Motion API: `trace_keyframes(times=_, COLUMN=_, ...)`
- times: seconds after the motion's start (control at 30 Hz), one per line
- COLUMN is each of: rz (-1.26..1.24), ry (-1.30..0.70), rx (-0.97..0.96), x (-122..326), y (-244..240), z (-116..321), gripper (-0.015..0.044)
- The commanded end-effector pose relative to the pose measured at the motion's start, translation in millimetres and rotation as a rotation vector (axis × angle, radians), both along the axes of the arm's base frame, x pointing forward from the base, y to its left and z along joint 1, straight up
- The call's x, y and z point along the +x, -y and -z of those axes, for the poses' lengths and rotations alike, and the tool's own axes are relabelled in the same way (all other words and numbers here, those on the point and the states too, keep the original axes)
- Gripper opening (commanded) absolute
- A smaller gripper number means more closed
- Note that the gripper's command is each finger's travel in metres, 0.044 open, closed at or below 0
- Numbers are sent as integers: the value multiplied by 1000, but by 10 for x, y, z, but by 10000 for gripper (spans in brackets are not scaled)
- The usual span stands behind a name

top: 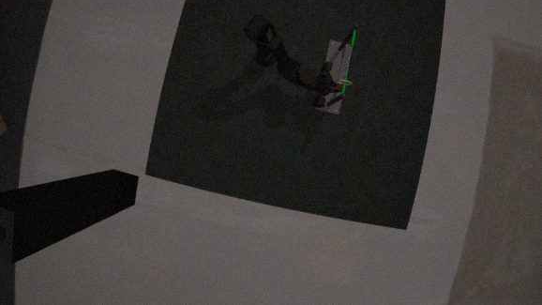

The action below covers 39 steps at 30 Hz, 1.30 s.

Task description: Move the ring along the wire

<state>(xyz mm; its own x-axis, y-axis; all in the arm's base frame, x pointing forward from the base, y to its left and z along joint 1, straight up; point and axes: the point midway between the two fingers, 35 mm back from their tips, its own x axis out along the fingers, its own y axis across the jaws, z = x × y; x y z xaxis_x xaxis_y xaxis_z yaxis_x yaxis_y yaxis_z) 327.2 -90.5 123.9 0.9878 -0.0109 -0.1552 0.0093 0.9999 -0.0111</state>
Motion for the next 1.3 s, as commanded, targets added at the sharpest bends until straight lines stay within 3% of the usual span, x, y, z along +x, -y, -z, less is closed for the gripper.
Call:
trace_keyframes(times=0.0, rz=0, ry=0, rx=0, x=0, y=0, z=0, gripper=-150)
trace_keyframes(times=1.27, rz=-7, ry=1, rx=-7, x=-1, y=28, z=-198, gripper=-150)
